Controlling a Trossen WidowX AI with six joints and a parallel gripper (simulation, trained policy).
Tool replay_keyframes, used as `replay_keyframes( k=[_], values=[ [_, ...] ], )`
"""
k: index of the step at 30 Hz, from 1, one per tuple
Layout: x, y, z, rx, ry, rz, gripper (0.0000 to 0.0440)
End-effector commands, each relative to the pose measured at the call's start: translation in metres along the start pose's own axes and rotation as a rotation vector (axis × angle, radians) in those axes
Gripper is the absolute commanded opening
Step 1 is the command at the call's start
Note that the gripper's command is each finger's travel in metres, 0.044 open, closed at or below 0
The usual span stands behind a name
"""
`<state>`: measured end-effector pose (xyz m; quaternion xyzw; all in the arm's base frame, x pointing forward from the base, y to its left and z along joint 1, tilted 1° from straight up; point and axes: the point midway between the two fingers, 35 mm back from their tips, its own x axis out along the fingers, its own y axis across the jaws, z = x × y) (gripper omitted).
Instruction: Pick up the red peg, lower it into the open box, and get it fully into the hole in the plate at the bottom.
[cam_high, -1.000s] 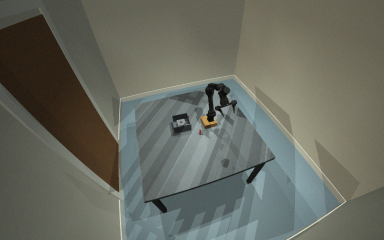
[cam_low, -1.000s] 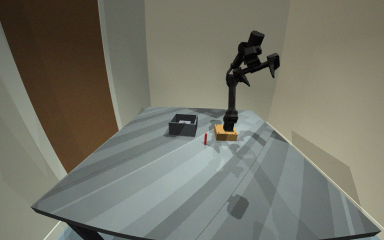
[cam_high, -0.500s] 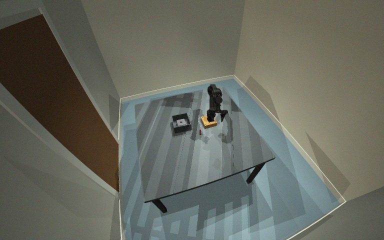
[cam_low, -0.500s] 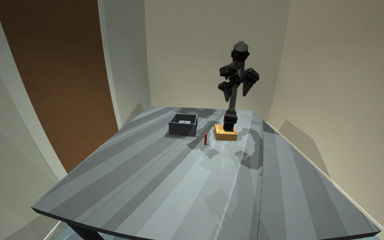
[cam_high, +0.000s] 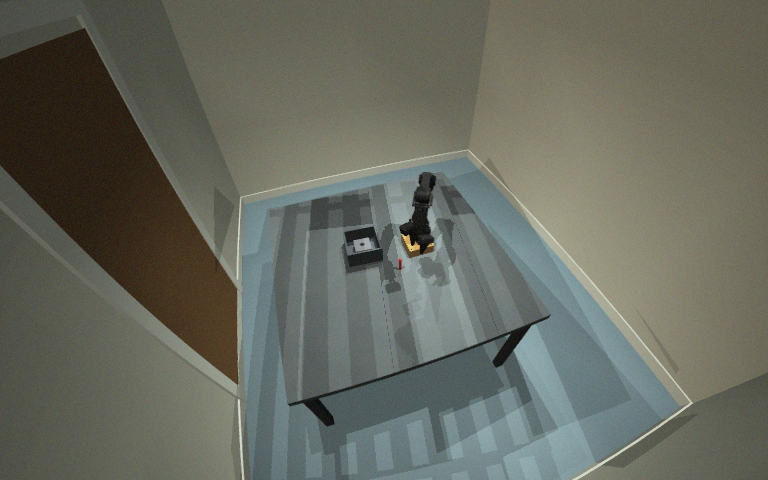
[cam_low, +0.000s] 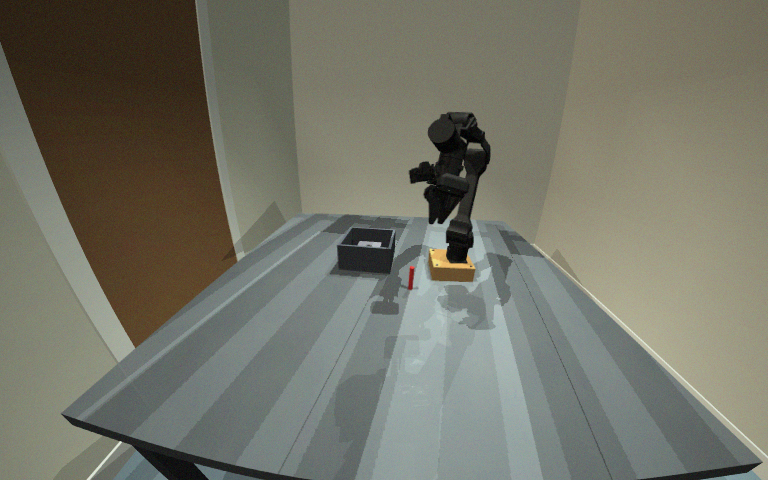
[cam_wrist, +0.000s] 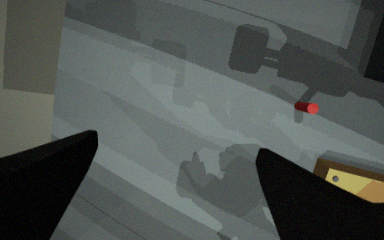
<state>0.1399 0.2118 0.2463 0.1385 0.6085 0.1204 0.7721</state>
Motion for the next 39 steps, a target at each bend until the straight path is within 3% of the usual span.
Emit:
replay_keyframes(
  k=[1, 20, 39],
  values=[
    [0.017, -0.022, 0.003, 0.109, 0.029, -0.09, 0.044],
    [0.083, -0.12, -0.001, 0.552, 0.114, -0.49, 0.044],
    [0.151, -0.162, -0.007, 0.671, 0.085, -0.613, 0.044]
  ],
)
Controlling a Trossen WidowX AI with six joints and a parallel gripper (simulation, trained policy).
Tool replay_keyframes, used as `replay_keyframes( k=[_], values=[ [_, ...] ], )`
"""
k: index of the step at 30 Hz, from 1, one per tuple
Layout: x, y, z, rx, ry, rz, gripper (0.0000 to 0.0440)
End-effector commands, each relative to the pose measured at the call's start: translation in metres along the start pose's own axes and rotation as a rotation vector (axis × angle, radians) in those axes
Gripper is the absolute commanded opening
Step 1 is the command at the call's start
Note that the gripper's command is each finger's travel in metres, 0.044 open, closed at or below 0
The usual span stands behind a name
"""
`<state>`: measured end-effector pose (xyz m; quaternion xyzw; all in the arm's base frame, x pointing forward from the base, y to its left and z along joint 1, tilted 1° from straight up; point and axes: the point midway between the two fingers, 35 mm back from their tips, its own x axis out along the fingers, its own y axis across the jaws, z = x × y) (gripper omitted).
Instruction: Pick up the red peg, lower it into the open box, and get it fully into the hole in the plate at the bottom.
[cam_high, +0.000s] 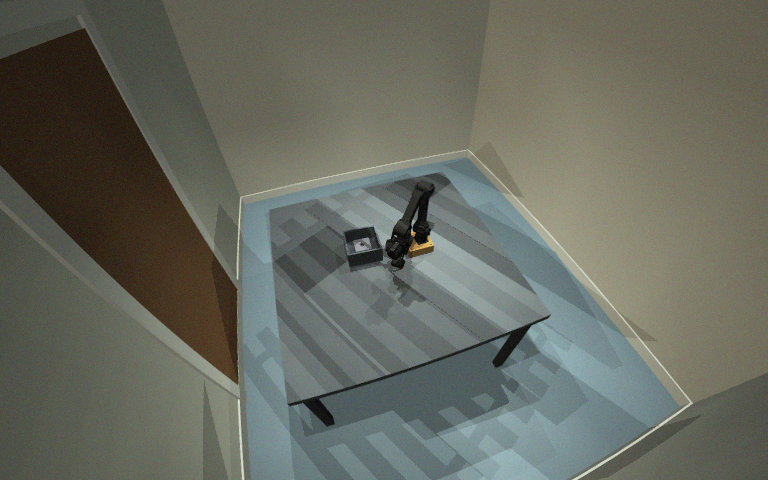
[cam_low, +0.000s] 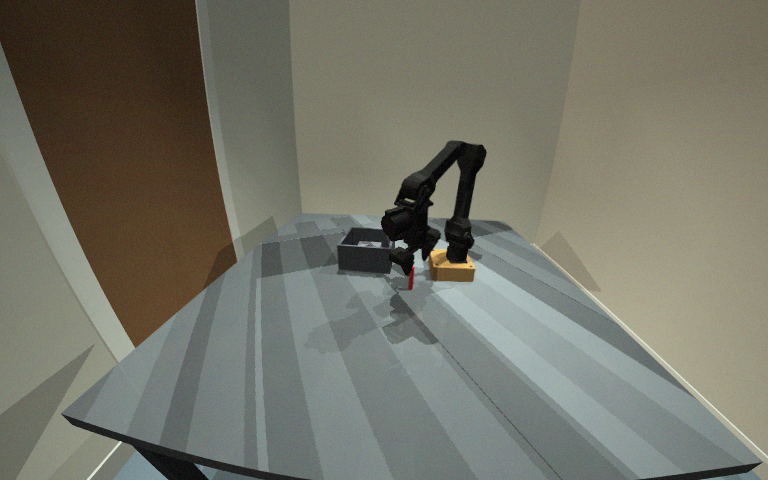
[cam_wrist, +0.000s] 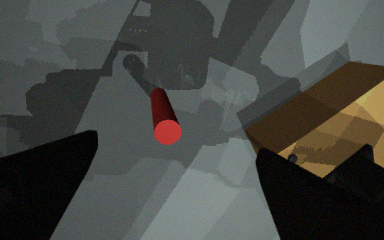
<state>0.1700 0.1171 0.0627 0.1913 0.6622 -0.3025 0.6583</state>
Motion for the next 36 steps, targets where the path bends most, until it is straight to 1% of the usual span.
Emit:
replay_keyframes(
  k=[1, 8, 10, 12, 18, 24, 27, 28, 36],
  values=[
    [0.018, 0.002, 0.002, 0.014, -0.015, -0.012, 0.044],
    [0.046, 0.007, 0.006, 0.013, -0.045, -0.005, 0.0439],
    [0.052, 0.007, 0.006, 0.009, -0.051, -0.006, 0.0429],
    [0.059, 0.007, 0.006, 0.005, -0.053, -0.01, 0.0393],
    [0.074, 0.006, 0.006, 0.001, -0.049, -0.033, 0.0236],
    [0.079, 0.004, 0.006, 0.006, -0.041, -0.065, 0.0079],
    [0.08, 0.0, 0.006, 0.012, -0.041, -0.091, 0.0014],
    [0.08, -0.001, 0.007, 0.011, -0.041, -0.101, 0.0],
    [0.051, 0.001, 0.028, 0.007, -0.125, -0.088, 0.0]
  ],
)
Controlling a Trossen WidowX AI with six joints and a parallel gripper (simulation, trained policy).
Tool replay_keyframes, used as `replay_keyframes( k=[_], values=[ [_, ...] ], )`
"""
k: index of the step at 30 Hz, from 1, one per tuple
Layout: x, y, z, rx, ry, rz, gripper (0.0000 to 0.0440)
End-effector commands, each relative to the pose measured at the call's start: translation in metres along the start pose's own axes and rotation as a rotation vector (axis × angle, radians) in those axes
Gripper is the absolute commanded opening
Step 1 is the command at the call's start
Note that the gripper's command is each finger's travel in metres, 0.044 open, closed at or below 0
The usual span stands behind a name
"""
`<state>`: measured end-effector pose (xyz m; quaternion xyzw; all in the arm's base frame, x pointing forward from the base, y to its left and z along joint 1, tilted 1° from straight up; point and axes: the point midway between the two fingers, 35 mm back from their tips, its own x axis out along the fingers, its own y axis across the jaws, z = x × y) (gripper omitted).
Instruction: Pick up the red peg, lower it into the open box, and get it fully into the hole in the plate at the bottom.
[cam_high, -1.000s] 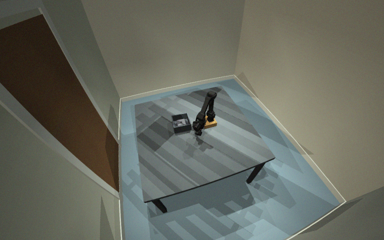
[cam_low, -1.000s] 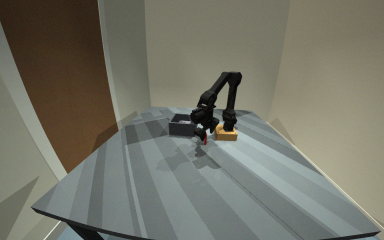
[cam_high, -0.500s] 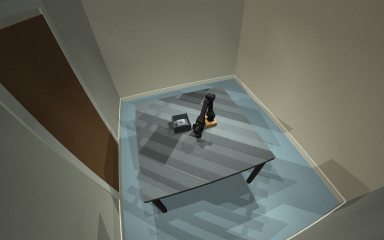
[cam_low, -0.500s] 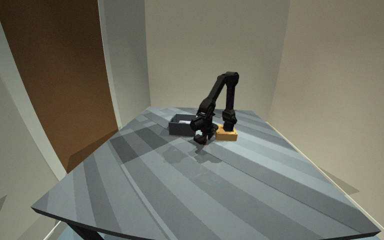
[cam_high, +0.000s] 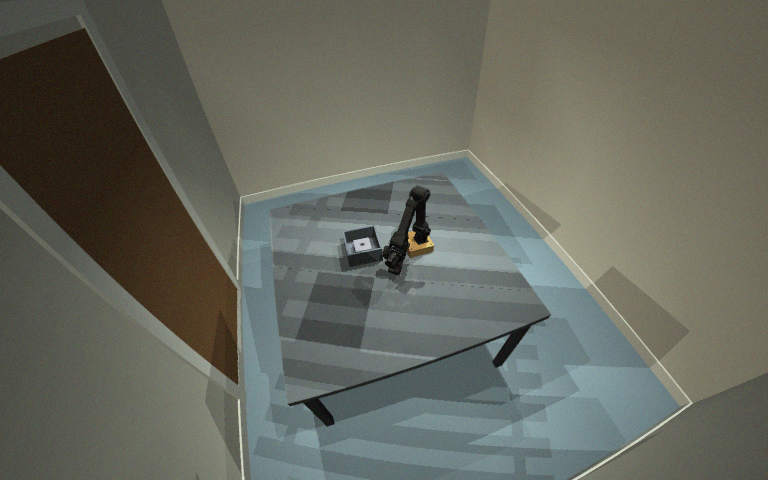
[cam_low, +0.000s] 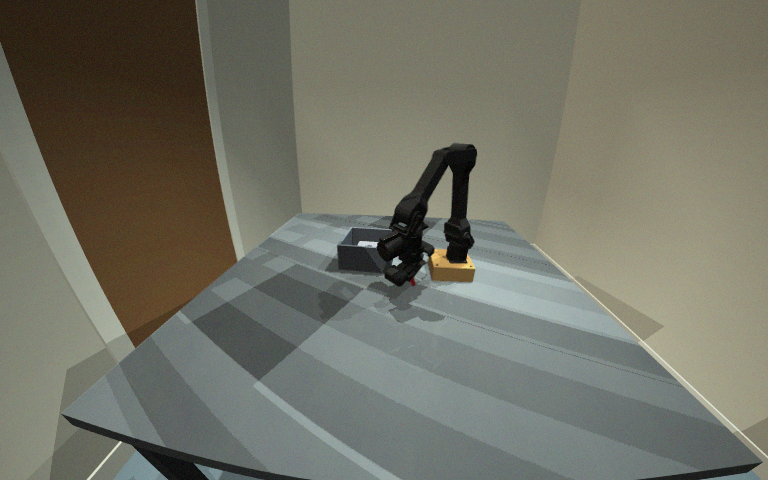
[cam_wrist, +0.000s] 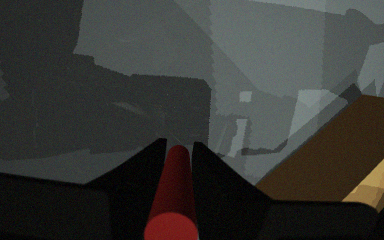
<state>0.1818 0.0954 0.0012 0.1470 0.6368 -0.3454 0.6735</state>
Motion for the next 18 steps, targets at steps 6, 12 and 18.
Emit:
replay_keyframes(
  k=[6, 12, 18],
  values=[
    [-0.032, -0.007, 0.023, 0.002, -0.072, 0.009, 0.0],
    [-0.056, -0.014, 0.04, 0.015, -0.114, 0.013, 0.0],
    [-0.079, -0.018, 0.06, 0.061, -0.152, 0.03, 0.0]
  ],
)
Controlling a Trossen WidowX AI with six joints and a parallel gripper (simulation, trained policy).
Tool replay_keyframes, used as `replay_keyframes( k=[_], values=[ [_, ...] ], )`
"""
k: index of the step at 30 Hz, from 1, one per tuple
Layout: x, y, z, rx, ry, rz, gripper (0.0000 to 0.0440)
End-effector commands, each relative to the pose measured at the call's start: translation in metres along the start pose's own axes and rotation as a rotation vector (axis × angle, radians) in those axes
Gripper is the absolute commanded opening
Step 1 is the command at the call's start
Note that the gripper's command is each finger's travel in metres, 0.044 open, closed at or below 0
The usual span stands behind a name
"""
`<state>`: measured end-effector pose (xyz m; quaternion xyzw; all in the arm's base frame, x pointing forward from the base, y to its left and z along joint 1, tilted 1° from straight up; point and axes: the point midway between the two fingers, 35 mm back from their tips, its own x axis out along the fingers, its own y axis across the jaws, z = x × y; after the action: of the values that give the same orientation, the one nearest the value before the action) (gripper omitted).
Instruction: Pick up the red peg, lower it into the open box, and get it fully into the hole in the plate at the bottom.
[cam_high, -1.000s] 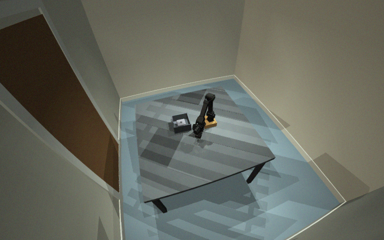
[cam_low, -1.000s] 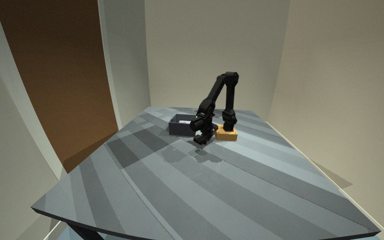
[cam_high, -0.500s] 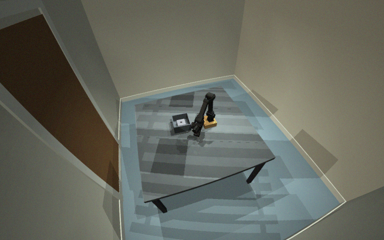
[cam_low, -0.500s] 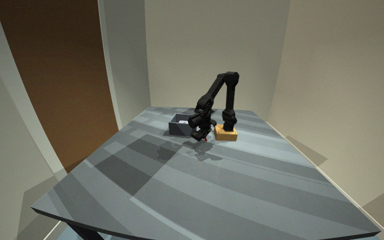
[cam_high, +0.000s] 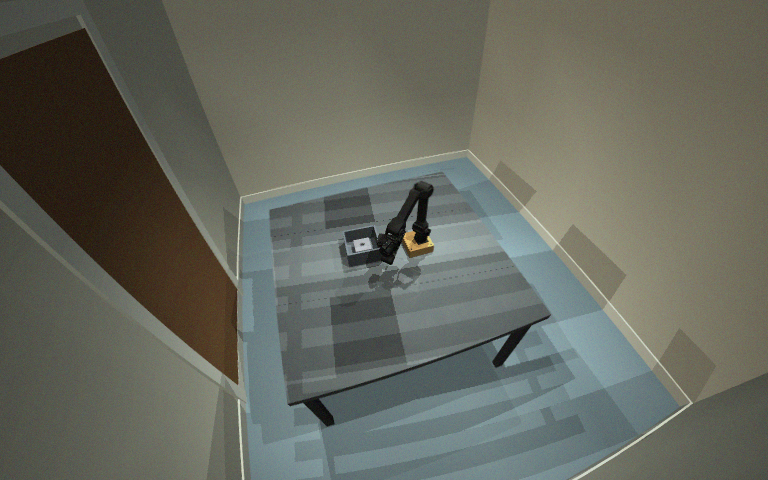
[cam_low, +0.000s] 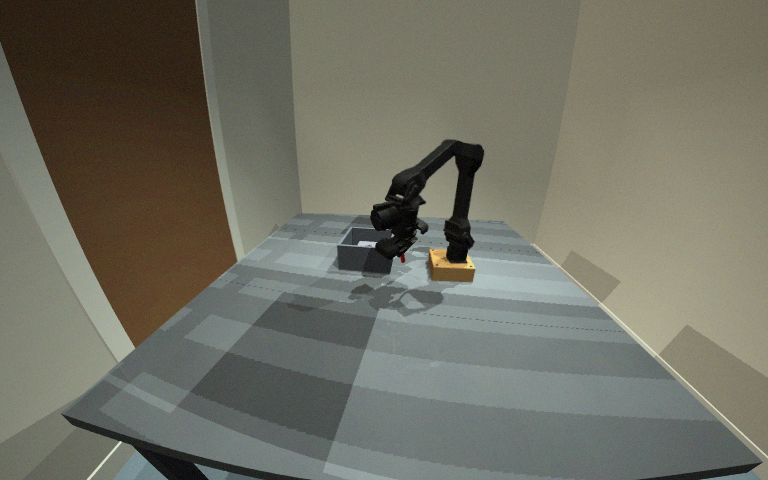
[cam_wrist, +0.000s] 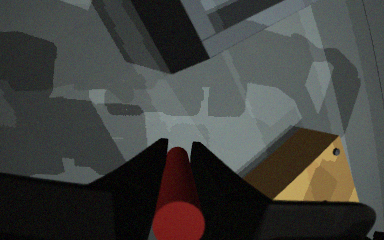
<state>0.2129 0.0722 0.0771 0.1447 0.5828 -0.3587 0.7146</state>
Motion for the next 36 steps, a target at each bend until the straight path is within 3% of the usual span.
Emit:
replay_keyframes(
  k=[1, 16, 36],
  values=[
    [-0.013, -0.003, 0.017, 0.033, -0.027, 0.007, 0.0],
    [-0.02, -0.017, 0.085, 0.219, -0.078, 0.01, 0.0],
    [0.025, -0.034, 0.165, 0.288, -0.058, 0.016, 0.0]
  ],
)
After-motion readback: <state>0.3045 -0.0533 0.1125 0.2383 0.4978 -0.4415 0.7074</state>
